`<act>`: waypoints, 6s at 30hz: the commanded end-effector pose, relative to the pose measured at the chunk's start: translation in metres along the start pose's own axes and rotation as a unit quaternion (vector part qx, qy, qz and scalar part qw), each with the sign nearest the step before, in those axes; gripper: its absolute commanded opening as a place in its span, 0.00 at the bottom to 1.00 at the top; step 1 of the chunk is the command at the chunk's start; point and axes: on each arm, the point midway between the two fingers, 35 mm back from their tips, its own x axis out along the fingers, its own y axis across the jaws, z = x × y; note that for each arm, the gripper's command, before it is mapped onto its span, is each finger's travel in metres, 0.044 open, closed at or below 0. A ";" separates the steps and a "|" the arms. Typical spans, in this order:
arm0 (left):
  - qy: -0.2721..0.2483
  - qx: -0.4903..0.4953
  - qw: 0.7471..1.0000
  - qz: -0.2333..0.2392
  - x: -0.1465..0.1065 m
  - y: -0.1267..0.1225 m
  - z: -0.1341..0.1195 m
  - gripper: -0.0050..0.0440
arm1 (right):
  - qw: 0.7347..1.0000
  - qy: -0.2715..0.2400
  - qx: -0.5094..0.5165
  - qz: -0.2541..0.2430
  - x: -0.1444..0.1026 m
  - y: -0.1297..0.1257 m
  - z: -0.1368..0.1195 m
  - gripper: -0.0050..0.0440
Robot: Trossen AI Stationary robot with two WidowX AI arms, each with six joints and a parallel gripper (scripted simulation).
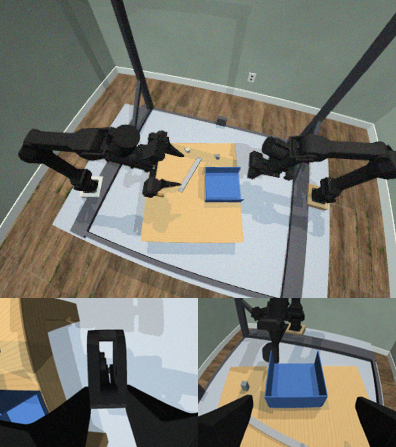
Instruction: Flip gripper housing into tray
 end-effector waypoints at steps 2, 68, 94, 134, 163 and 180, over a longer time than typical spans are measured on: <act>0.006 -0.011 1.000 -0.010 -0.004 0.002 -0.006 0.33 | 1.000 -0.015 -0.002 -0.001 -0.010 0.000 0.010 0.99; 0.030 -0.086 0.984 -0.155 -0.014 -0.027 -0.040 0.33 | 1.000 -0.015 -0.002 -0.001 -0.010 0.000 0.010 0.99; 0.046 -0.185 0.969 -0.155 -0.014 -0.028 -0.041 0.33 | 1.000 -0.015 -0.002 -0.001 -0.010 0.000 0.010 0.99; 0.091 -0.474 0.866 -0.133 -0.014 -0.028 -0.041 0.33 | 1.000 -0.015 -0.002 -0.001 -0.010 0.000 0.010 0.99; 0.117 -0.649 0.743 -0.111 -0.014 -0.028 -0.040 0.33 | 1.000 -0.015 -0.002 -0.001 -0.010 0.000 0.010 0.99; 0.131 -0.740 0.653 -0.094 -0.014 -0.028 -0.040 0.33 | 1.000 -0.015 -0.002 -0.001 -0.010 0.000 0.010 0.99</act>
